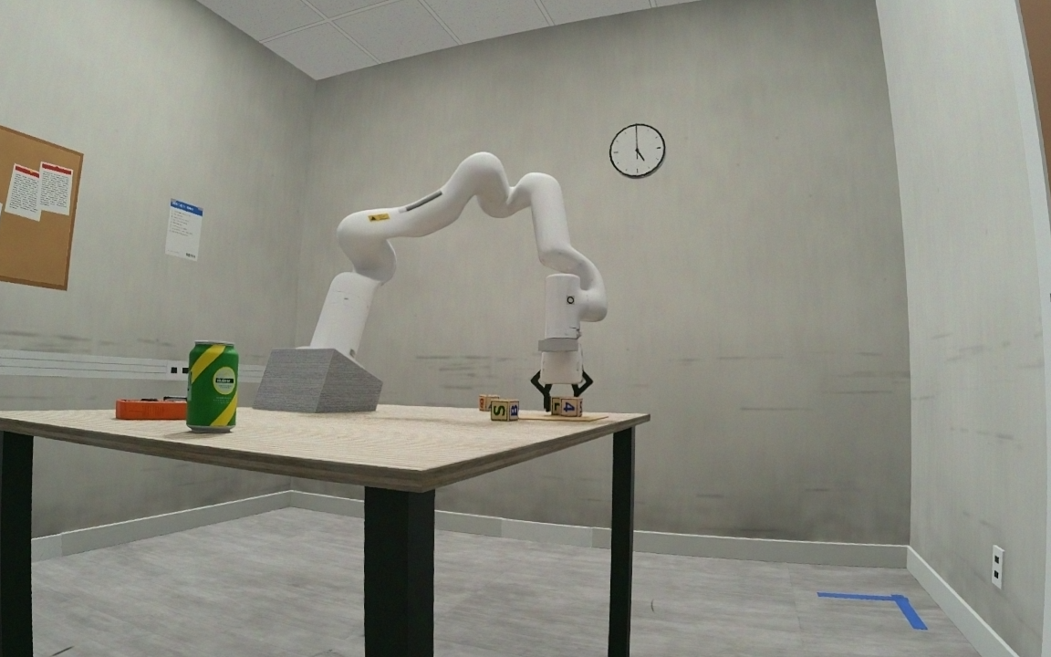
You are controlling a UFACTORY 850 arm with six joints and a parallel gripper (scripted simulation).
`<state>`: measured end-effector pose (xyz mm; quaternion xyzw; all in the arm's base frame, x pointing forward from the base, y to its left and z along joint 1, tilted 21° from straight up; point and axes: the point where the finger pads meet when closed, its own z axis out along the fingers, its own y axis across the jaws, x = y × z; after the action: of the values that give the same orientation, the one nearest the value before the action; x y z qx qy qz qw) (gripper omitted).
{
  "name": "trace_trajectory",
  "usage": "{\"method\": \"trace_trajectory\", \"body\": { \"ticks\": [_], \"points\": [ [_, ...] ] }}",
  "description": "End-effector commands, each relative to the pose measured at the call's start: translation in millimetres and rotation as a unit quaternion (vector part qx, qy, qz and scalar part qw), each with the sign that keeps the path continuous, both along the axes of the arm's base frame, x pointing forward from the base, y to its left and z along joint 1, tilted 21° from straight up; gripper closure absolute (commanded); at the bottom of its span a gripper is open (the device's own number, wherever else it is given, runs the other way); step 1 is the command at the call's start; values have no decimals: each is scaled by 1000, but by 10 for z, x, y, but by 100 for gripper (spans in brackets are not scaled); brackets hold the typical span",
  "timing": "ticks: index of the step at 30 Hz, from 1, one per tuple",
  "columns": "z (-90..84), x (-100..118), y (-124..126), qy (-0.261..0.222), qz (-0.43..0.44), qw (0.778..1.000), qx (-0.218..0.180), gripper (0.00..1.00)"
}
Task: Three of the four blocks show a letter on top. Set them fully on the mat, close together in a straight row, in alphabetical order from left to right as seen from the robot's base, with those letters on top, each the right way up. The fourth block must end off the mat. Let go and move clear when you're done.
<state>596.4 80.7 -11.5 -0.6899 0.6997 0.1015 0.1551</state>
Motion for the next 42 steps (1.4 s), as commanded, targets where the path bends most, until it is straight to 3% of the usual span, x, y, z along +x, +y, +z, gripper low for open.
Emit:
{"method": "trace_trajectory", "body": {
  "ticks": [1,5,18,27,28,42],
  "points": [
    [81,6,-30,-1,0,1000,0,35],
    [153,0,-58,-1,0,1000,0,35],
    [743,-49,-283,-1,0,1000,0,35],
    [820,-55,-313,-1,0,1000,0,35],
    [820,-55,-313,-1,0,1000,0,0],
    [820,-55,-313,-1,0,1000,0,0]
  ]
}}
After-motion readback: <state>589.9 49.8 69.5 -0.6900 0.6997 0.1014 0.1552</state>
